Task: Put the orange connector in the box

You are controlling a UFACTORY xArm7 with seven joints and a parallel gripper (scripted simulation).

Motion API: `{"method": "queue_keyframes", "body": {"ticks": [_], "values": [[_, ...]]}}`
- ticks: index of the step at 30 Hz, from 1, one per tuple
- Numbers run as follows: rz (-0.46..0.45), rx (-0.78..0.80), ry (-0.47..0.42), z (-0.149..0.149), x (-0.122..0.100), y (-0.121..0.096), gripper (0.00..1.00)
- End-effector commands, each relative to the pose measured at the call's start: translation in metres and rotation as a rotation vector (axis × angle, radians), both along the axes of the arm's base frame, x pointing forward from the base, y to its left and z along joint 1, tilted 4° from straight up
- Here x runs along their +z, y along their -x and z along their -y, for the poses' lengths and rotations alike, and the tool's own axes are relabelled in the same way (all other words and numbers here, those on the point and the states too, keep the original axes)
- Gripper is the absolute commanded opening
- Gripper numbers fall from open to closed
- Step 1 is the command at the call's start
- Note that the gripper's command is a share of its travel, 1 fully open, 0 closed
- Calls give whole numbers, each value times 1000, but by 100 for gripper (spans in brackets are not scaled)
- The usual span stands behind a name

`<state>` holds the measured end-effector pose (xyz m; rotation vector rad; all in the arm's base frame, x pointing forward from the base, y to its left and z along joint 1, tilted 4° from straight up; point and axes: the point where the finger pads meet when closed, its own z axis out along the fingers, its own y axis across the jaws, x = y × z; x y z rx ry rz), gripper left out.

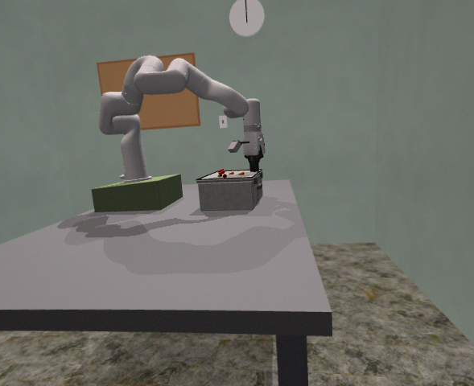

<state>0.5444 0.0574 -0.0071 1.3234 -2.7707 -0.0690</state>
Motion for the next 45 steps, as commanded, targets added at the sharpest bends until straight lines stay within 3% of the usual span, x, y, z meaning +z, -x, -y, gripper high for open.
{"method": "queue_keyframes", "body": {"ticks": [1, 18, 35, 45], "values": [[5, 0, 0, 0, 10, -3, 2], [5, 0, 0, 0, 68, -7, 2], [5, 0, 0, -1, 71, -7, 2], [5, 0, 0, -24, 72, 2, 2]]}}
